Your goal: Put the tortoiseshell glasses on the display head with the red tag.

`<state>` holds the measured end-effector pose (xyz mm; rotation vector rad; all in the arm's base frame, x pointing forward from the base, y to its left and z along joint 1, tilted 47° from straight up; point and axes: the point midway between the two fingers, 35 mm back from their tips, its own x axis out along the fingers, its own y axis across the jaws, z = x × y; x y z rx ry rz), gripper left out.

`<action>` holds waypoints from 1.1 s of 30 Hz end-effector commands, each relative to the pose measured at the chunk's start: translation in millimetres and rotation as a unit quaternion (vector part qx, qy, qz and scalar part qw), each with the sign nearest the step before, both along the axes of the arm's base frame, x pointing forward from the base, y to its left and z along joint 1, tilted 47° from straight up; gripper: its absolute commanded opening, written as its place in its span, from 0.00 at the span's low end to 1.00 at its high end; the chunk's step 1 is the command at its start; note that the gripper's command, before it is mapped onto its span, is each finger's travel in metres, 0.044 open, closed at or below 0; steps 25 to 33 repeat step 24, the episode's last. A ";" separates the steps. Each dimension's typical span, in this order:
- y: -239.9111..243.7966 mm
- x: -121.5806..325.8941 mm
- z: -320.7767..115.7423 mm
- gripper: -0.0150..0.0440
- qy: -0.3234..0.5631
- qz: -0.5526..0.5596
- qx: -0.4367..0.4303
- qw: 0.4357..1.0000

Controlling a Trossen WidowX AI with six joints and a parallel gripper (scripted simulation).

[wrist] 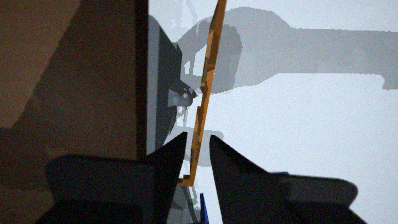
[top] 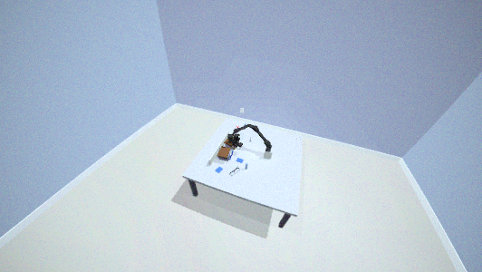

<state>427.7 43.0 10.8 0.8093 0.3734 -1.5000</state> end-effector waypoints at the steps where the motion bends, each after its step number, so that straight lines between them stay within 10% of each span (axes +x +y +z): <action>1: 14.1 0.1 10.6 0.44 -0.003 0.001 0.004 1.000; 33: 43.4 -58.4 17.1 0.44 0.000 0.001 0.005 1.000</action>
